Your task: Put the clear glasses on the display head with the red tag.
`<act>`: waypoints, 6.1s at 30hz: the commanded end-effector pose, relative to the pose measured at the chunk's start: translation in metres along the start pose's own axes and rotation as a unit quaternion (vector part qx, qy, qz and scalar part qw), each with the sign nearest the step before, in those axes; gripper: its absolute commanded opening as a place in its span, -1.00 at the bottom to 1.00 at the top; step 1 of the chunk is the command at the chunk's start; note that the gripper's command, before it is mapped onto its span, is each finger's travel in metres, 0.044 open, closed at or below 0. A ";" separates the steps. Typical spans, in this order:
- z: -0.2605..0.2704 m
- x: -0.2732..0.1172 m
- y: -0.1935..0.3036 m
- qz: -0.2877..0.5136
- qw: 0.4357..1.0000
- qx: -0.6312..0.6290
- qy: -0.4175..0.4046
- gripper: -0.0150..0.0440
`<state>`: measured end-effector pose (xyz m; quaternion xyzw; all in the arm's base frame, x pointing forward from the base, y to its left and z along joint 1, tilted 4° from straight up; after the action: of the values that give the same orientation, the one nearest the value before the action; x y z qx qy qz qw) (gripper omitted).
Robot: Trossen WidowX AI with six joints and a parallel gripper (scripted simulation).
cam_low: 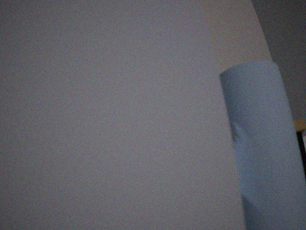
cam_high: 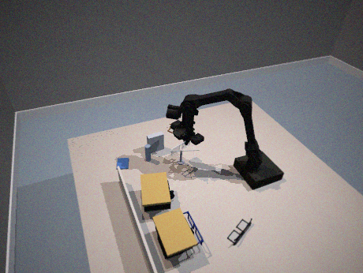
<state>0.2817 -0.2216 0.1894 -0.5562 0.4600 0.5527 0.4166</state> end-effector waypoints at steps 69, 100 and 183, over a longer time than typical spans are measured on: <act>-0.070 0.065 0.040 0.007 1.000 -0.001 0.002 -0.49; -0.086 0.064 0.064 0.008 1.000 -0.001 0.003 -0.49; -0.060 0.005 -0.006 0.005 1.000 -0.001 0.002 -0.49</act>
<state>0.2984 -0.2797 0.1892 -0.5608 0.4591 0.5553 0.4078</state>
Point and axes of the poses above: the point midway between the two fingers, 35 mm back from their tips, its own x axis out along the fingers, its own z axis across the jaws, y = z × x, the point moved 9 cm from there along -x, back along the fingers, and after that the axes turned 4 degrees about x, right-handed, at the moved point
